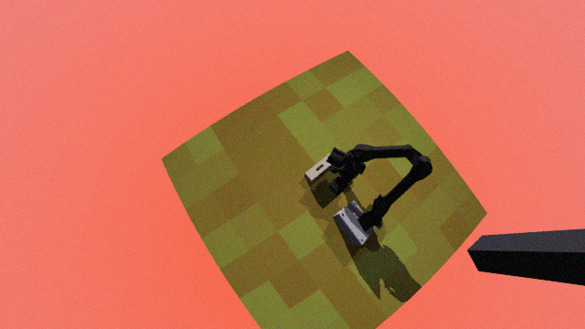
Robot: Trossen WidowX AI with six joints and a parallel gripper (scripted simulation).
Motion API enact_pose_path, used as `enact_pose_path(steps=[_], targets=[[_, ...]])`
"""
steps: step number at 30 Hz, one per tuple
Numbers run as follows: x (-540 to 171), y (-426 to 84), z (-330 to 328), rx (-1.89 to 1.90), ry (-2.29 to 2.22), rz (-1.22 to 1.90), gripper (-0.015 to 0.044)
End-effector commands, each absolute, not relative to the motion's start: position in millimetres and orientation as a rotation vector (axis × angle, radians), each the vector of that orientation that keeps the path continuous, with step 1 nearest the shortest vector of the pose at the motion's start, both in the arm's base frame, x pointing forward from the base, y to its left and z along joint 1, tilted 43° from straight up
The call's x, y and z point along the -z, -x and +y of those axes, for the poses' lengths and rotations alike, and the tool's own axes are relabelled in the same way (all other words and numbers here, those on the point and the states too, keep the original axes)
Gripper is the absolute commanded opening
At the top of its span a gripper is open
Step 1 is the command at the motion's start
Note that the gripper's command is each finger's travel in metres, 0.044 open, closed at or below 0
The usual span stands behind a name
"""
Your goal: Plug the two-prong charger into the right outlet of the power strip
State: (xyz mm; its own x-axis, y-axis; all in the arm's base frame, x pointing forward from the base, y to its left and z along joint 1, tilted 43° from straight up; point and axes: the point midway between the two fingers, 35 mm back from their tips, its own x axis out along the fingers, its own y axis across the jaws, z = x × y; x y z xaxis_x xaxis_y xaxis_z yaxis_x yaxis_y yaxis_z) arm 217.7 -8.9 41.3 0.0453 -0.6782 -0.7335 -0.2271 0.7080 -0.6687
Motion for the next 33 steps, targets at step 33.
enact_pose_path(steps=[33], targets=[[-45,-262,-7,0.45,0.727,1.498,0.0]])
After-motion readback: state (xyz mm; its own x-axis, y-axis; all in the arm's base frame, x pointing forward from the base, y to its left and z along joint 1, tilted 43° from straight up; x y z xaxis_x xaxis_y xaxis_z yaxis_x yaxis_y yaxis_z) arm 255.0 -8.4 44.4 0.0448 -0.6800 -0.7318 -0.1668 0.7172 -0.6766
